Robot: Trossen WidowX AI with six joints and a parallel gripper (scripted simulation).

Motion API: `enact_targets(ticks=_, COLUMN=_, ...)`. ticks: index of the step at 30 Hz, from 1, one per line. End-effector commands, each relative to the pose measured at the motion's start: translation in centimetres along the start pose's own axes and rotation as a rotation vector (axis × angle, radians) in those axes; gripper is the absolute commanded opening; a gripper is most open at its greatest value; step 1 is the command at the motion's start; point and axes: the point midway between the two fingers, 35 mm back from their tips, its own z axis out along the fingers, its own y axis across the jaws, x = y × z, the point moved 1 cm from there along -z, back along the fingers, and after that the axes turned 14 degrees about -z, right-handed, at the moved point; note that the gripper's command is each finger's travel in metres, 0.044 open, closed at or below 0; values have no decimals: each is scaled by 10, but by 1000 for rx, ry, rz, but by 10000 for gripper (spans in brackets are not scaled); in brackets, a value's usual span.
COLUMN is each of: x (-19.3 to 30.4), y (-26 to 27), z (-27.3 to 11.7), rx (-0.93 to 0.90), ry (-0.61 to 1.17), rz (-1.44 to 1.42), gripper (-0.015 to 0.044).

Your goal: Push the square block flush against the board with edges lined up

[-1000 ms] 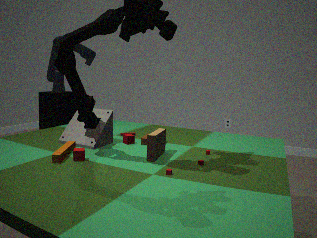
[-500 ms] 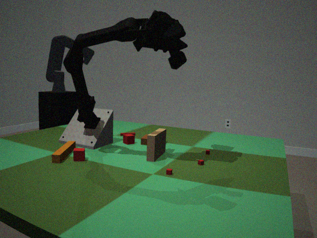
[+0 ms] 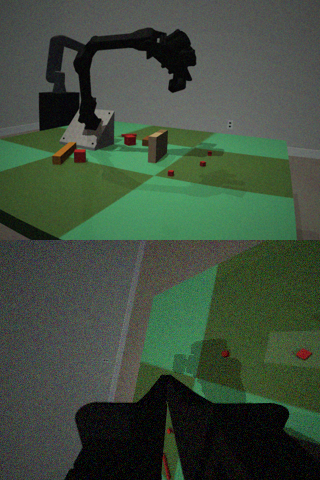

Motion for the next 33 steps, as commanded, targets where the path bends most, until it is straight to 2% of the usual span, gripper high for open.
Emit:
enact_targets(ticks=1, x=17, y=-13, z=17, rx=95, ry=93, rz=21, gripper=0)
enact_targets(ticks=15, x=76, y=-59, z=50, rx=458, ry=403, rz=11, gripper=0)
enact_targets(ticks=28, x=117, y=-94, z=55, rx=793, ry=655, rz=-113, gripper=0)
enact_targets(ticks=33, x=120, y=-97, z=55, rx=829, ry=680, rz=-134, gripper=0)
